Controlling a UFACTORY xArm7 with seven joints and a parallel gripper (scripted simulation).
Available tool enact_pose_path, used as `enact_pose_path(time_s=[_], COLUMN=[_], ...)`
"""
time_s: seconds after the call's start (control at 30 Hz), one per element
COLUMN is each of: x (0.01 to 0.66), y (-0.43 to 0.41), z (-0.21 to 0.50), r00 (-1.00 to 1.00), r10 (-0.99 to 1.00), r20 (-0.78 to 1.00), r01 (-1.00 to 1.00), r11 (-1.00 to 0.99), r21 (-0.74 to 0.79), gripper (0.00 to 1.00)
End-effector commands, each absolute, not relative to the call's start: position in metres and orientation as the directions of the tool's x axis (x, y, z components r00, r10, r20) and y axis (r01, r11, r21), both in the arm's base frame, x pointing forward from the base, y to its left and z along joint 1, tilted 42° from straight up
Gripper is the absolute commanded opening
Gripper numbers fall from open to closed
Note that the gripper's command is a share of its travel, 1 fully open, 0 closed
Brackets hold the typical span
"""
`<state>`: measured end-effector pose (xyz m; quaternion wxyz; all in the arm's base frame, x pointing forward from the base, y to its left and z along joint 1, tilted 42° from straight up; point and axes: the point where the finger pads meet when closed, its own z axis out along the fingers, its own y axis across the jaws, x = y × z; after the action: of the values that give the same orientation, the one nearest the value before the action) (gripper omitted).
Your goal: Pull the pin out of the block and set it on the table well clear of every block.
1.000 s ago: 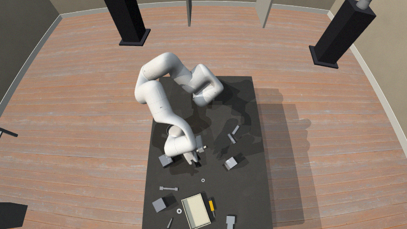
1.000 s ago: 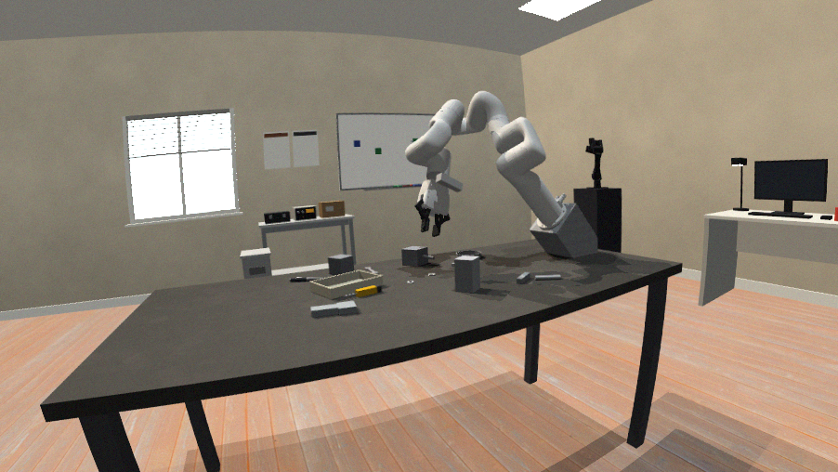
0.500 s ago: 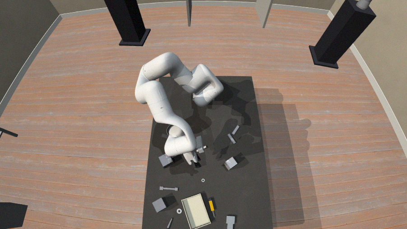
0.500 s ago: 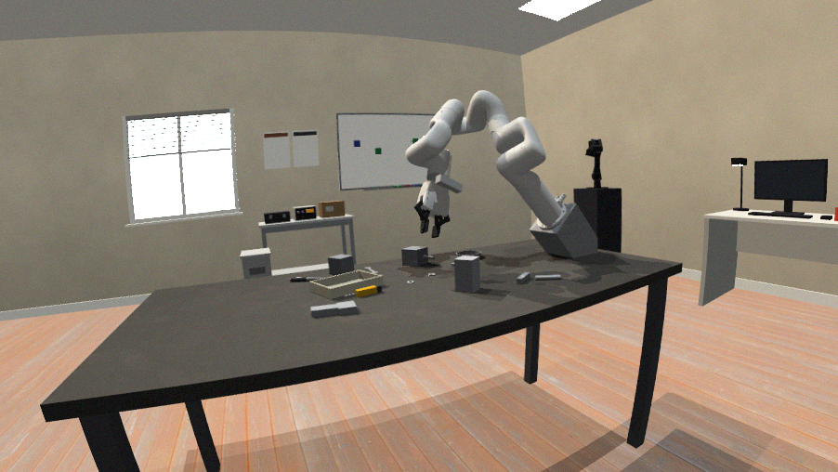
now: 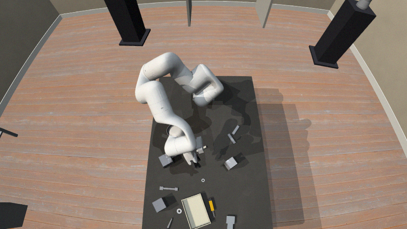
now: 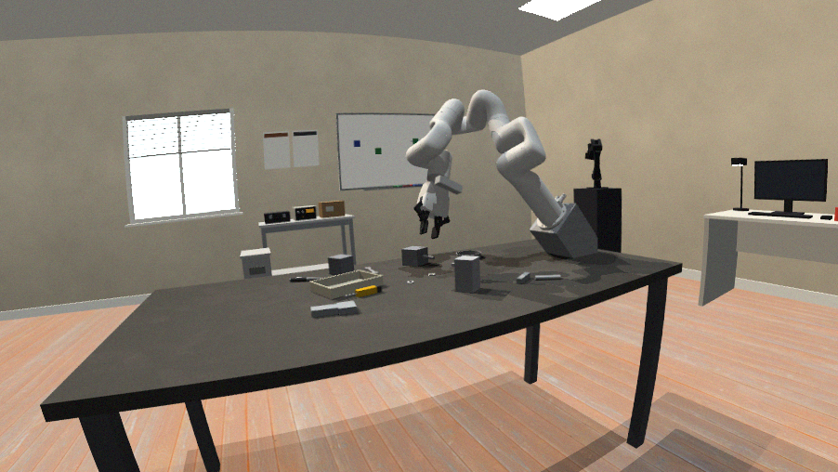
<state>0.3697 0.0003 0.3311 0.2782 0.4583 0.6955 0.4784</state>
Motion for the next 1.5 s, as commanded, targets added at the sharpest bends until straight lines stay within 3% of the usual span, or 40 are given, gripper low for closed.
enact_pose_path(time_s=[0.0, 1.47], x=[0.3706, 0.3746], y=[-0.0002, -0.0020], z=[0.3322, 0.3311], r00=[-0.422, -0.404], r10=[0.905, 0.912], r20=[0.053, 0.070], r01=[0.369, 0.369], r11=[0.118, 0.092], r21=[0.922, 0.925], gripper=[0.43, 0.43])
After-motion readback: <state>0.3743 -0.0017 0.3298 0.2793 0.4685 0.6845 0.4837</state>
